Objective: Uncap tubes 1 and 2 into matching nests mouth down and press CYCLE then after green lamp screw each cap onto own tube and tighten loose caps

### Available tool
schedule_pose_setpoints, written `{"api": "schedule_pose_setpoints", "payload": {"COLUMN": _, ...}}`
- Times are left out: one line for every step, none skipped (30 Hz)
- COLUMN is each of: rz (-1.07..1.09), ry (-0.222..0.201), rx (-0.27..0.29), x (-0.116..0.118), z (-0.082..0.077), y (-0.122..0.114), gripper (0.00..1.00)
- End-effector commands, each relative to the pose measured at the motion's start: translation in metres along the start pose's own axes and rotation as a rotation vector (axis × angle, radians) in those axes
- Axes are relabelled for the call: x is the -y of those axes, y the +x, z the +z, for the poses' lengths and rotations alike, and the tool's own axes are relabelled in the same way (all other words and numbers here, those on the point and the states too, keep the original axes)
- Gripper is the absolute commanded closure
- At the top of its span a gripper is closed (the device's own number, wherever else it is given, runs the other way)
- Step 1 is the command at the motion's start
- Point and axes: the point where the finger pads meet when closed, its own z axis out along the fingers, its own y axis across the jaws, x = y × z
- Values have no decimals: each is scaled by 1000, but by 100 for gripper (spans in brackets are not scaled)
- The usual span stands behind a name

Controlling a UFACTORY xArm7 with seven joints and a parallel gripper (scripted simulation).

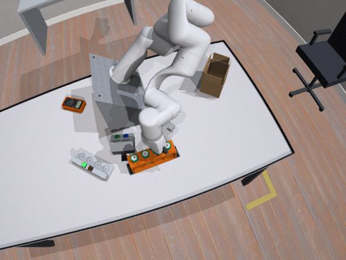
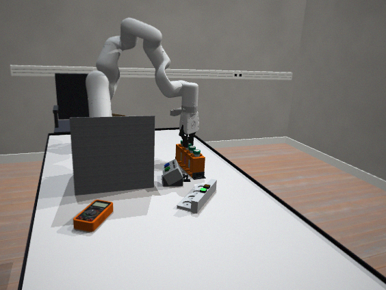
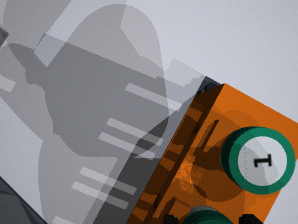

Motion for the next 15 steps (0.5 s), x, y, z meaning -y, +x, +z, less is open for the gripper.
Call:
{"api": "schedule_pose_setpoints", "payload": {"rz": 224, "ry": 12, "rx": 5, "x": -1, "z": -1, "y": -1, "gripper": 100}}
{"api": "schedule_pose_setpoints", "payload": {"rz": 274, "ry": 12, "rx": 5, "x": -1, "z": -1, "y": -1, "gripper": 100}}
{"api": "schedule_pose_setpoints", "payload": {"rz": 324, "ry": 12, "rx": 6, "x": -1, "z": -1, "y": -1, "gripper": 100}}
{"api": "schedule_pose_setpoints", "payload": {"rz": 374, "ry": 12, "rx": 6, "x": -1, "z": -1, "y": -1, "gripper": 100}}
{"api": "schedule_pose_setpoints", "payload": {"rz": 424, "ry": 12, "rx": 6, "x": -1, "z": -1, "y": -1, "gripper": 100}}
{"api": "schedule_pose_setpoints", "payload": {"rz": 424, "ry": 12, "rx": 6, "x": -1, "z": -1, "y": -1, "gripper": 100}}
{"api": "schedule_pose_setpoints", "payload": {"rz": 424, "ry": 12, "rx": 6, "x": -1, "z": -1, "y": -1, "gripper": 100}}
{"api": "schedule_pose_setpoints", "payload": {"rz": 474, "ry": 11, "rx": 7, "x": -1, "z": -1, "y": -1, "gripper": 100}}
{"api": "schedule_pose_setpoints", "payload": {"rz": 524, "ry": 11, "rx": 7, "x": -1, "z": -1, "y": -1, "gripper": 100}}
{"api": "schedule_pose_setpoints", "payload": {"rz": 574, "ry": 11, "rx": 7, "x": -1, "z": -1, "y": -1, "gripper": 100}}
{"api": "schedule_pose_setpoints", "payload": {"rz": 624, "ry": 11, "rx": 8, "x": -1, "z": -1, "y": -1, "gripper": 100}}
{"api": "schedule_pose_setpoints", "payload": {"rz": 674, "ry": 11, "rx": 8, "x": -1, "z": -1, "y": -1, "gripper": 100}}
{"api": "schedule_pose_setpoints", "payload": {"rz": 724, "ry": 11, "rx": 8, "x": -1, "z": -1, "y": -1, "gripper": 100}}
{"api": "schedule_pose_setpoints", "payload": {"rz": 774, "ry": 10, "rx": 8, "x": -1, "z": -1, "y": -1, "gripper": 100}}
{"api": "schedule_pose_setpoints", "payload": {"rz": 824, "ry": 10, "rx": 9, "x": -1, "z": -1, "y": -1, "gripper": 100}}
